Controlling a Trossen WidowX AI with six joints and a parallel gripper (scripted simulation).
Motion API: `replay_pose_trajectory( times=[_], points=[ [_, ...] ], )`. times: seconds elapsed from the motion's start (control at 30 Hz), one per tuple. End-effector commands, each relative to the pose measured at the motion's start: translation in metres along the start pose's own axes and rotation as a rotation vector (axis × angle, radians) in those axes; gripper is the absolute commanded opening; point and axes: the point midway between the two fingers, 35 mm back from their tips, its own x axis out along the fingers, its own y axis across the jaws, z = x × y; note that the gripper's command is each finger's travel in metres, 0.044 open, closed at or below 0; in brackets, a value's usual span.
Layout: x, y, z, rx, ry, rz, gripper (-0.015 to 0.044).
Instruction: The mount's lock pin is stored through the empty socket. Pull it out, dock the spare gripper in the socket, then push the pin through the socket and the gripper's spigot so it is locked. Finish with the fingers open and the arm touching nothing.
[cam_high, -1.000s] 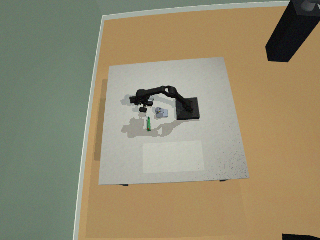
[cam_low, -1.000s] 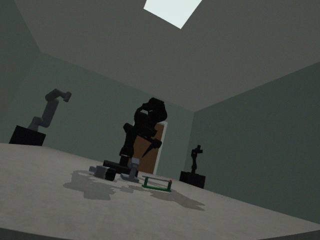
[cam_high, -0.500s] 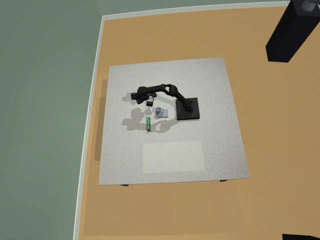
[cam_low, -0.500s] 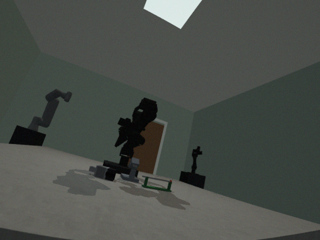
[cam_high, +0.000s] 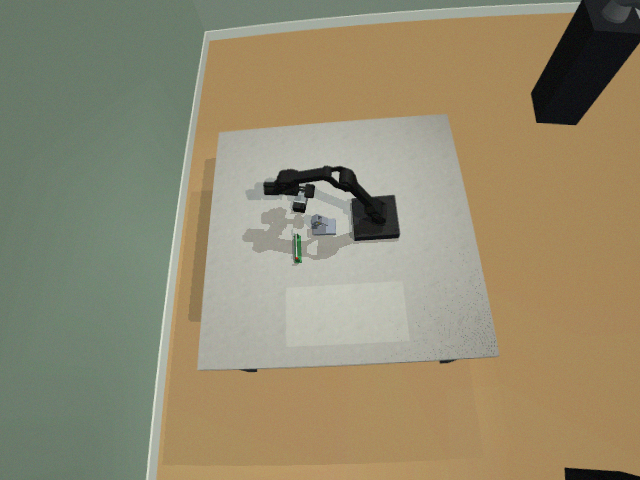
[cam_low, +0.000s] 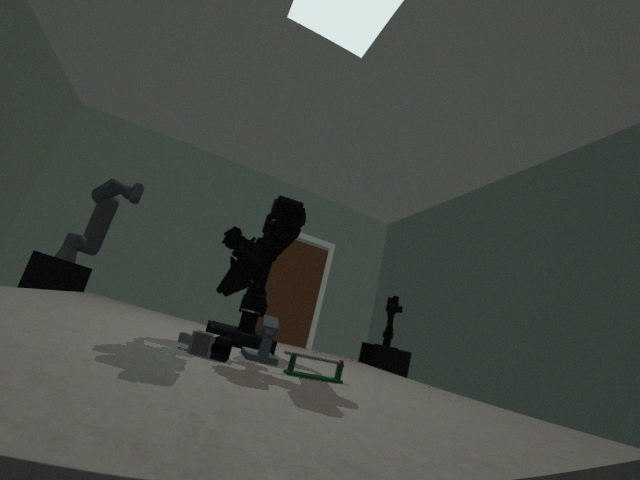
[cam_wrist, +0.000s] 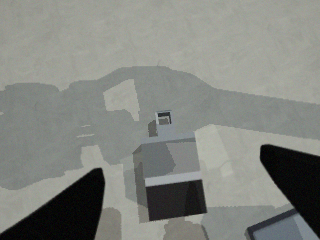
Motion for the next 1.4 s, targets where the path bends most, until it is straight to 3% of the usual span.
replay_pose_trajectory(
  times=[0.0,0.37,1.37],
  points=[
    [0.008,0.000,-0.003,0.011,-0.005,-0.001,0.0440],
    [0.061,0.000,-0.029,0.011,-0.006,-0.001,0.0440],
    [0.100,0.001,-0.052,0.011,-0.006,-0.001,0.0440]
  ],
)
